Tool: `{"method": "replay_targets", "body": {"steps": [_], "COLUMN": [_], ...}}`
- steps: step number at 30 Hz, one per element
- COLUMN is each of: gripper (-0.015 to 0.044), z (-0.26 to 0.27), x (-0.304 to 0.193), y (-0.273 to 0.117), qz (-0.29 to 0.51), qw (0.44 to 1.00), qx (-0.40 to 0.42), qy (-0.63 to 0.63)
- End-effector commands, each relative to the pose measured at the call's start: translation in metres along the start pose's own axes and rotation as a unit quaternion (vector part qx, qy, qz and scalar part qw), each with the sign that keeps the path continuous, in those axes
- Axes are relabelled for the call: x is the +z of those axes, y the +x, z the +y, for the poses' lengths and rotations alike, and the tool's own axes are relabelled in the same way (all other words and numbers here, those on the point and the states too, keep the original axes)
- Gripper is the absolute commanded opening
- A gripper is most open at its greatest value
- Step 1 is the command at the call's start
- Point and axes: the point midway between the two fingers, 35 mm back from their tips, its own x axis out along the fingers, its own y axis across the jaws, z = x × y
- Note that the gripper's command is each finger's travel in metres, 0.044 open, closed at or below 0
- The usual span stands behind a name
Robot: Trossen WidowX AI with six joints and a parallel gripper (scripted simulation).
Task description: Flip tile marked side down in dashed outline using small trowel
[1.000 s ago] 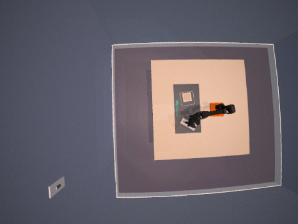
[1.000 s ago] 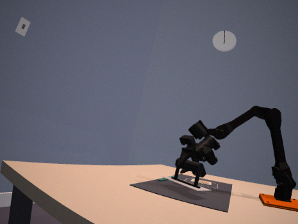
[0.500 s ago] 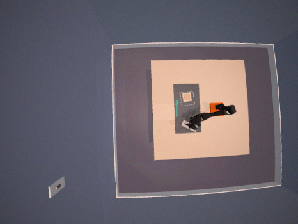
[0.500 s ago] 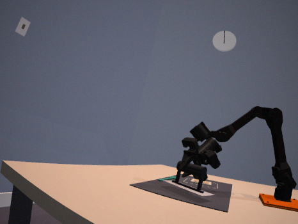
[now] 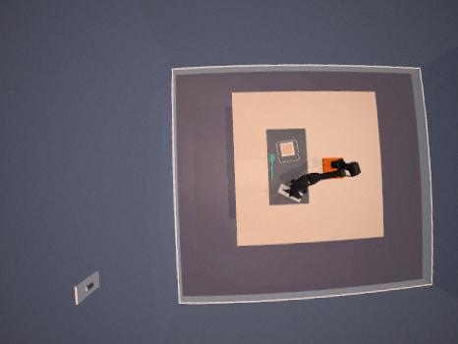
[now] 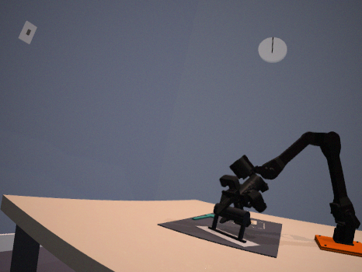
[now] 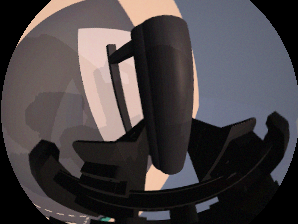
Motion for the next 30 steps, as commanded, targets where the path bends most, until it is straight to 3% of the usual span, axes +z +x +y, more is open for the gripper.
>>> {"method": "replay_targets", "body": {"steps": [1, 11, 20, 30], "gripper": [0.0053, 0.03, 0.03, 0.03], "z": [0.001, 0.001, 0.001, 0.001], "x": [0.0, 0.0, 0.0, 0.0], "y": [0.001, 0.001, 0.0, -0.058], "qz": [0.001, 0.001, 0.001, 0.001], "qw": [1.0, 1.0, 1.0, 1.0], "qx": [-0.002, -0.002, -0.002, 0.0], "qy": [0.001, 0.001, 0.001, 0.0]}}
